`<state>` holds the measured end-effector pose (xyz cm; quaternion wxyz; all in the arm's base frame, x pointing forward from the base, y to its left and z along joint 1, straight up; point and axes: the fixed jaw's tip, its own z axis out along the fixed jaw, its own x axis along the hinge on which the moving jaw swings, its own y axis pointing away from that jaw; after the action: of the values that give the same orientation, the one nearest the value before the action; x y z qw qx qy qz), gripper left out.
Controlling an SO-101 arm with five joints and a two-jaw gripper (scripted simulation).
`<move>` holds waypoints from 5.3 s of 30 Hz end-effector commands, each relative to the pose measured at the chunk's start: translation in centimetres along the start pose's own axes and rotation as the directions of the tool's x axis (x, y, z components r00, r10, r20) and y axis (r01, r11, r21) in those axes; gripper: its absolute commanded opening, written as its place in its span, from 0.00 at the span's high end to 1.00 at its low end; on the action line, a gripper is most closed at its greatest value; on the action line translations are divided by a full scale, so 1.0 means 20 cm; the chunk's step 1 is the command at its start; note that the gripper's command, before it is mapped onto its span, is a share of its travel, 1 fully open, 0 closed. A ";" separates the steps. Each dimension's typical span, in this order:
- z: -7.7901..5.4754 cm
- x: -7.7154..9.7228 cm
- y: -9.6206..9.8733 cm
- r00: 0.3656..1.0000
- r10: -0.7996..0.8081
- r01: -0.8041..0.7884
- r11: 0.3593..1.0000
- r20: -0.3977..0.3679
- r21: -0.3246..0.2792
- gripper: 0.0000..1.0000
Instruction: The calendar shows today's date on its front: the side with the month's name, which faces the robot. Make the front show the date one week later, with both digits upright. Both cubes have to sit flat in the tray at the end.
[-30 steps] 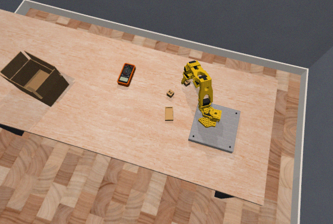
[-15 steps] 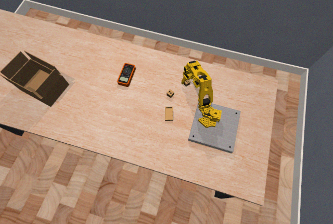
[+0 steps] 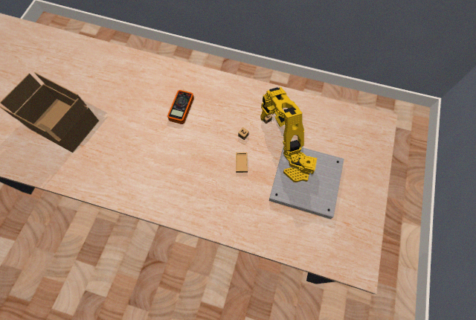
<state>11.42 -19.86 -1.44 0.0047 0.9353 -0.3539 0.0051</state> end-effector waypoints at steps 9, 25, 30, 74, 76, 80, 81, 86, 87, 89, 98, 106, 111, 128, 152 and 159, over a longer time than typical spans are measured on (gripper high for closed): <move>0.01 -0.01 -0.03 1.000 0.003 -0.003 1.000 0.010 0.004 0.78; 0.01 -0.01 -0.04 1.000 0.003 -0.003 1.000 0.010 0.004 0.80; 0.01 -0.01 -0.04 1.000 0.003 -0.003 1.000 0.010 0.004 0.81; -0.11 0.00 -0.03 1.000 0.003 -0.003 1.000 0.010 0.004 1.00; -0.12 0.00 -0.03 1.000 0.003 -0.003 1.000 0.010 0.004 1.00; -0.18 0.00 -0.02 1.000 0.003 -0.003 1.000 0.010 0.004 1.00; -0.19 0.00 -0.02 1.000 0.003 -0.003 1.000 0.010 0.004 1.00; -0.23 0.00 -0.02 1.000 0.003 -0.003 1.000 0.010 0.004 1.00; -0.23 -0.01 -0.02 1.000 0.003 -0.003 1.000 0.010 0.004 1.00; -0.24 -0.01 -0.02 1.000 0.003 -0.003 1.000 0.010 0.004 1.00; -0.24 -0.01 -0.02 1.000 0.003 -0.003 1.000 0.010 0.004 1.00; -0.25 0.00 -0.02 1.000 0.003 -0.003 1.000 0.010 0.004 1.00; -0.26 0.00 -0.02 1.000 0.003 -0.003 1.000 0.010 0.004 1.00; -0.30 -0.01 -0.02 1.000 0.006 -0.006 1.000 -0.005 0.000 1.00; -0.30 0.01 -0.08 0.999 -0.050 0.050 0.999 -0.006 0.001 1.00; -0.30 0.02 -0.25 0.980 -0.198 0.198 0.980 -0.006 0.003 1.00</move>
<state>14.02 -17.24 4.43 0.0028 0.9576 -0.2881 0.0034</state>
